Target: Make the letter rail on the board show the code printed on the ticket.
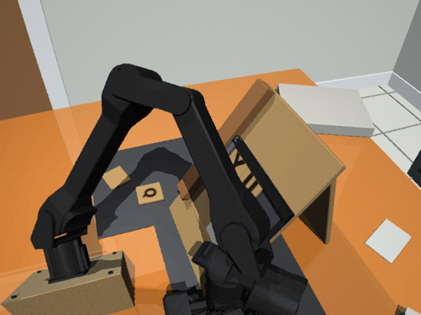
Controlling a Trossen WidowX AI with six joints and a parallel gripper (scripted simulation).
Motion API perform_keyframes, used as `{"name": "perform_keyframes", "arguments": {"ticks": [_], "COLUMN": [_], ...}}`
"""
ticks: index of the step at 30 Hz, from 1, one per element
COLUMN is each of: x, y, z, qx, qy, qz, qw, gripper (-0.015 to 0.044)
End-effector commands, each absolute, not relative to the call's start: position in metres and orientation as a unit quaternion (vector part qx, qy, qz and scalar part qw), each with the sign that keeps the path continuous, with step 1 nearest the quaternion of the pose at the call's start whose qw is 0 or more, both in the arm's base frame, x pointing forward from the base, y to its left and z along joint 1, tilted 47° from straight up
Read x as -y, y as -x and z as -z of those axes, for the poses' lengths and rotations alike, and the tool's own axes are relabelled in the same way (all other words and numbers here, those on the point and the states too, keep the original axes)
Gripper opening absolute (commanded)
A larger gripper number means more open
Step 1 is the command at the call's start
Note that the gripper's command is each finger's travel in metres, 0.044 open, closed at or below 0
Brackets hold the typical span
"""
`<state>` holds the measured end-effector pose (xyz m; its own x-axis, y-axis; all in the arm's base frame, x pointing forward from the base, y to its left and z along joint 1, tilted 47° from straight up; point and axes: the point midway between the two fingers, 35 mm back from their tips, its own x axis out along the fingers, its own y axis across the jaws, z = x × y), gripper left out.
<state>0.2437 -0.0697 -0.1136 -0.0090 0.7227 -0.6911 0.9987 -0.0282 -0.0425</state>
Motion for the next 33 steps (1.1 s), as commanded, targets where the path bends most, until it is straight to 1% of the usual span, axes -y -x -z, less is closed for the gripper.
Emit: {"name": "perform_keyframes", "arguments": {"ticks": [1, 26, 33], "x": [0.072, 0.079, 0.096], "y": [-0.244, -0.243, -0.247], "z": [0.111, 0.103, 0.095], "qx": [-0.653, -0.652, -0.615], "qy": [-0.658, -0.66, -0.688], "qz": [0.28, 0.281, 0.287], "qw": [0.249, 0.246, 0.258], "gripper": [0.0, 0.0, 0.0]}}
